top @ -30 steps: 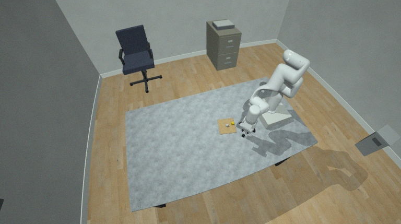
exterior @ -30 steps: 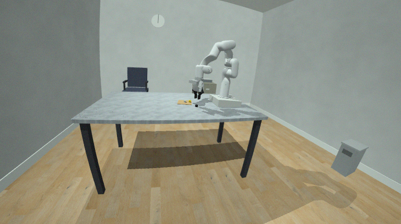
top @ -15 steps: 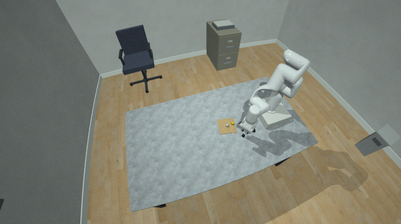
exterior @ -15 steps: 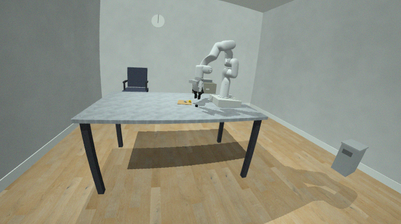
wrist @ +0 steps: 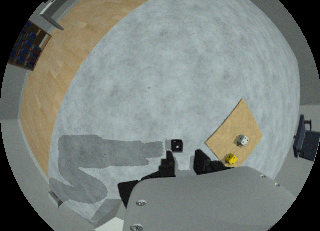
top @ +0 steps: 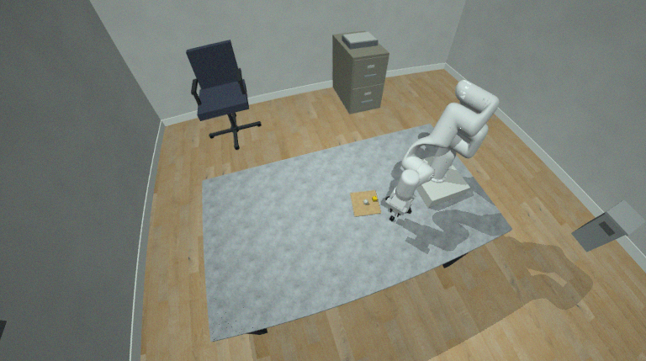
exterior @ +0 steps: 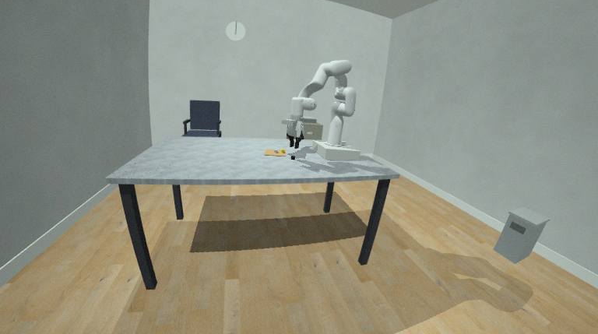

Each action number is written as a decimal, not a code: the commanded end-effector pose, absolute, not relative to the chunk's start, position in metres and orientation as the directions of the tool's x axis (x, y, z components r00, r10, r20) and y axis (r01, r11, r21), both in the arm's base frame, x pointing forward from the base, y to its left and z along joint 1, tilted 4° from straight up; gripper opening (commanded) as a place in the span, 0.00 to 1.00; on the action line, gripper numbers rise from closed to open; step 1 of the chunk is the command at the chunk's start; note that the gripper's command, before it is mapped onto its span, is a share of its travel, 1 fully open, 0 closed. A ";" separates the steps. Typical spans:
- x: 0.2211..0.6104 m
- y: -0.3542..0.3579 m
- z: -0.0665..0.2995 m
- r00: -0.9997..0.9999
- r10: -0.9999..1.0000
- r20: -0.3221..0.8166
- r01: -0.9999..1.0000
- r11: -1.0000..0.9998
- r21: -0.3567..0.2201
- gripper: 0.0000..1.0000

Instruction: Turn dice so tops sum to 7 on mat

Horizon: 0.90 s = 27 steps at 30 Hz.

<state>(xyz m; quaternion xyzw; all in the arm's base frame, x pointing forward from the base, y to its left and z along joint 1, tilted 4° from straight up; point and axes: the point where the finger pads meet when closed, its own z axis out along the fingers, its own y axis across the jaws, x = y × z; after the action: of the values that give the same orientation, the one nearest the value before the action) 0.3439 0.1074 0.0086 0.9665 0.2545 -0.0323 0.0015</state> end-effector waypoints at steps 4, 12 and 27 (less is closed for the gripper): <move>0.345 0.108 0.004 0.869 0.492 -0.060 0.492 -0.870 -0.013 0.36; 0.344 0.107 -0.004 0.869 0.492 -0.060 0.492 -0.870 -0.013 0.36; 0.343 0.107 -0.025 0.869 0.492 -0.060 0.492 -0.870 -0.013 0.36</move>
<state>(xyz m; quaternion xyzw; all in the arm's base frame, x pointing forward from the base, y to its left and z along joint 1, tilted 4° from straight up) 0.3418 0.1066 -0.0227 0.9665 0.2545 -0.0327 0.0015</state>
